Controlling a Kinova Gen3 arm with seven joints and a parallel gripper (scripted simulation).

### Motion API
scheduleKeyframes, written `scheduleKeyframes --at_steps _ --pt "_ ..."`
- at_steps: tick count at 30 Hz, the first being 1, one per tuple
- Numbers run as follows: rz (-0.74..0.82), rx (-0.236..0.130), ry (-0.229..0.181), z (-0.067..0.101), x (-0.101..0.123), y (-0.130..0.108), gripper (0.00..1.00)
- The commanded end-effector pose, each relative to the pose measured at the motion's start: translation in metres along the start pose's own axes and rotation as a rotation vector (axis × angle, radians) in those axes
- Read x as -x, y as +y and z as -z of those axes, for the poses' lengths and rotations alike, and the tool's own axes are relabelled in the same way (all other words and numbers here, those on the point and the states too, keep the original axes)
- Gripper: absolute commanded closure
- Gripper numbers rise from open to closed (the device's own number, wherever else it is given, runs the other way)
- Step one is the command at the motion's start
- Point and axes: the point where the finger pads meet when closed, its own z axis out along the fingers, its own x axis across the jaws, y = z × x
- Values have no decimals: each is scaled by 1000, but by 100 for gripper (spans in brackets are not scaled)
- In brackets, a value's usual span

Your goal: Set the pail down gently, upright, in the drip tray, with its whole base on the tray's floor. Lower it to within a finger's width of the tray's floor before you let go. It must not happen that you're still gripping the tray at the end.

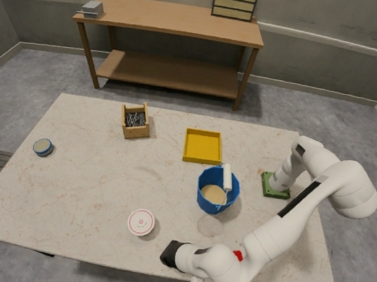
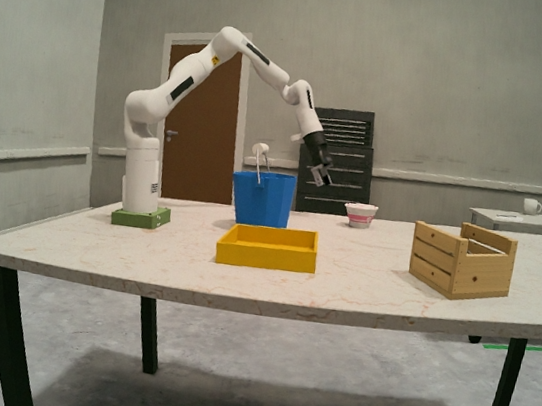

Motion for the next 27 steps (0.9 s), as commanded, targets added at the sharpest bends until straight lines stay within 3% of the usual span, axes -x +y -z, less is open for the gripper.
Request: scheduleKeyframes --at_steps 1,20,24,27 --pt "-1 1 2 1 -1 1 0" --pt "-5 0 2 2 0 2 0" --pt "-45 -3 -6 12 10 12 0" --pt "-113 -11 -18 28 28 29 0"
